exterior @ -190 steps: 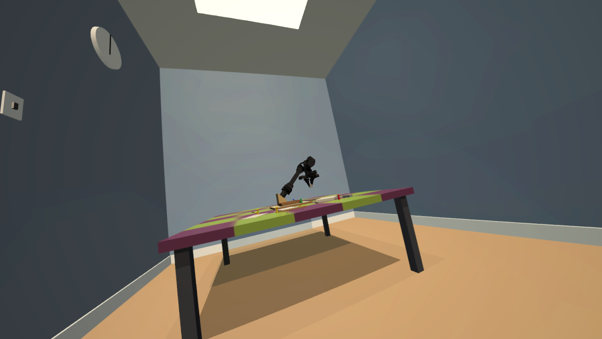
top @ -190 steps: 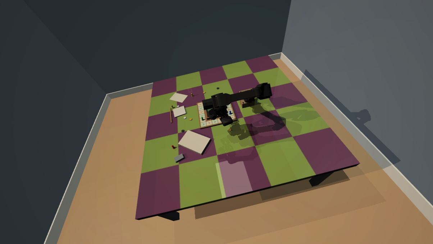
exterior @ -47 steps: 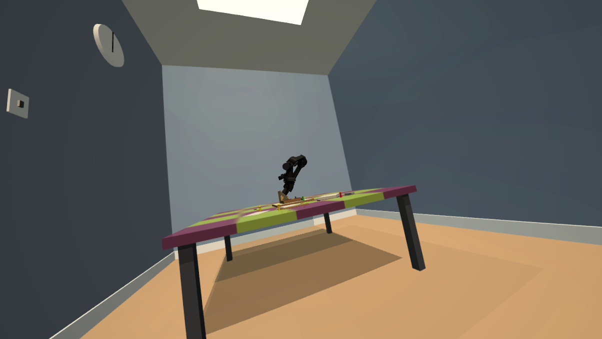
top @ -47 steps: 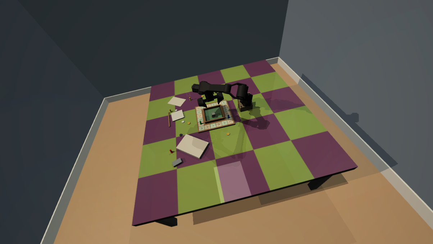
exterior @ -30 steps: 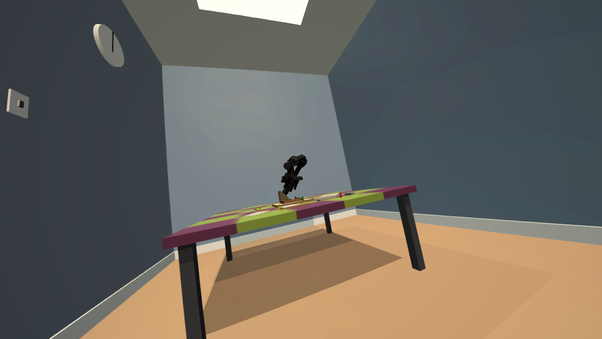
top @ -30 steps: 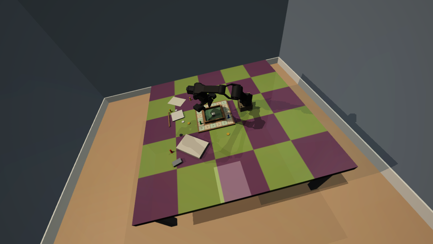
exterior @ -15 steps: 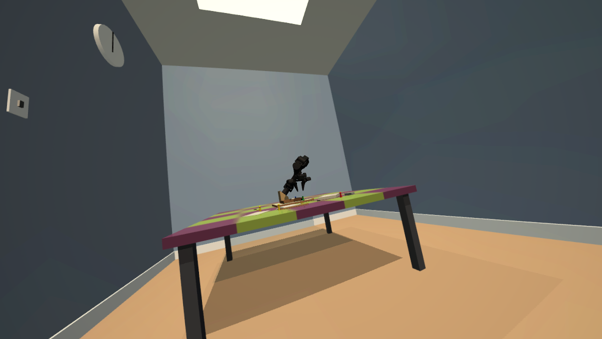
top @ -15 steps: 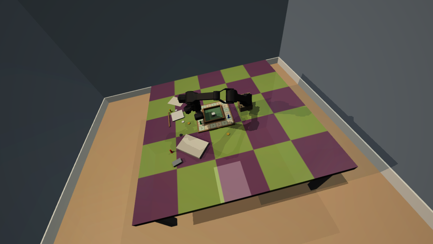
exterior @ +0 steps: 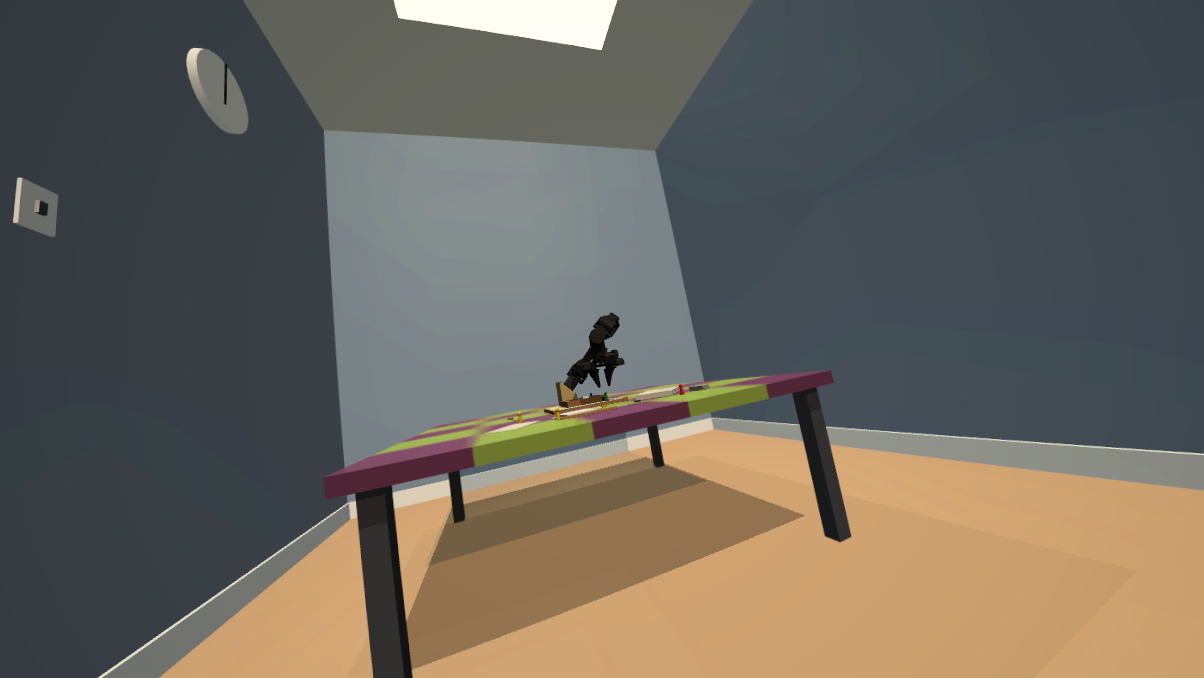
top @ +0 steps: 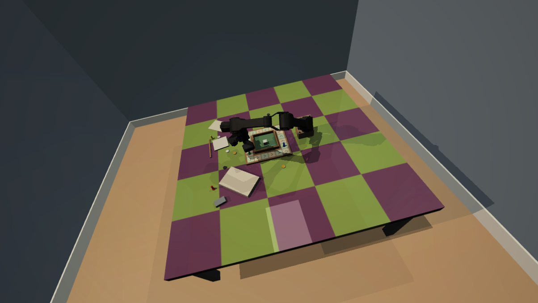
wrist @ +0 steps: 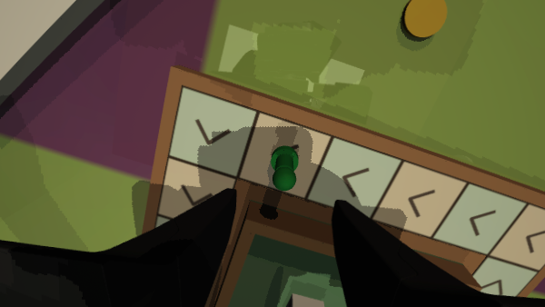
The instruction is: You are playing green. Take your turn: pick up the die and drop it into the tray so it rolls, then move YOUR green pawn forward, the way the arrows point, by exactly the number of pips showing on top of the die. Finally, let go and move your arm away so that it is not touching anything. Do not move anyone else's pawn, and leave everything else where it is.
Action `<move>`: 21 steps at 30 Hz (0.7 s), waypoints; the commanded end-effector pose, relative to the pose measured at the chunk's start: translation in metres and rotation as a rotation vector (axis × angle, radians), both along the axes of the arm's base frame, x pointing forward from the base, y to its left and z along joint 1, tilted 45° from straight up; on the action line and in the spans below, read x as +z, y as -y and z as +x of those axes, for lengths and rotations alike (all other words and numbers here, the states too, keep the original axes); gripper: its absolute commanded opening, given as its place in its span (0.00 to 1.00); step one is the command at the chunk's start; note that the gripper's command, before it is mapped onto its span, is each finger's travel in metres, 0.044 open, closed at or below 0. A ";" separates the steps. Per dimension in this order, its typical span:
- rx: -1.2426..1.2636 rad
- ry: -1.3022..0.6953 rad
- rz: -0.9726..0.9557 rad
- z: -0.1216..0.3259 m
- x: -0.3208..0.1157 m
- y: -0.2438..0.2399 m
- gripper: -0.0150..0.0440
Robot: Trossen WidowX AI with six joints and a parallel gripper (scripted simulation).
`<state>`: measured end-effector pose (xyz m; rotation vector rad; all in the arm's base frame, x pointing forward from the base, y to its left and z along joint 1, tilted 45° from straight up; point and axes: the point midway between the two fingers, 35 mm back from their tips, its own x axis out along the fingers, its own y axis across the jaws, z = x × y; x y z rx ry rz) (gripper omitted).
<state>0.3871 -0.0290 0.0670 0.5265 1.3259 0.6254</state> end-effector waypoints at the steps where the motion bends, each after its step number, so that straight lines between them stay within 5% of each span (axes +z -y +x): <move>1: -0.001 -0.002 0.006 0.000 -0.004 -0.004 0.59; 21: -0.001 -0.002 0.007 0.004 -0.027 -0.026 0.59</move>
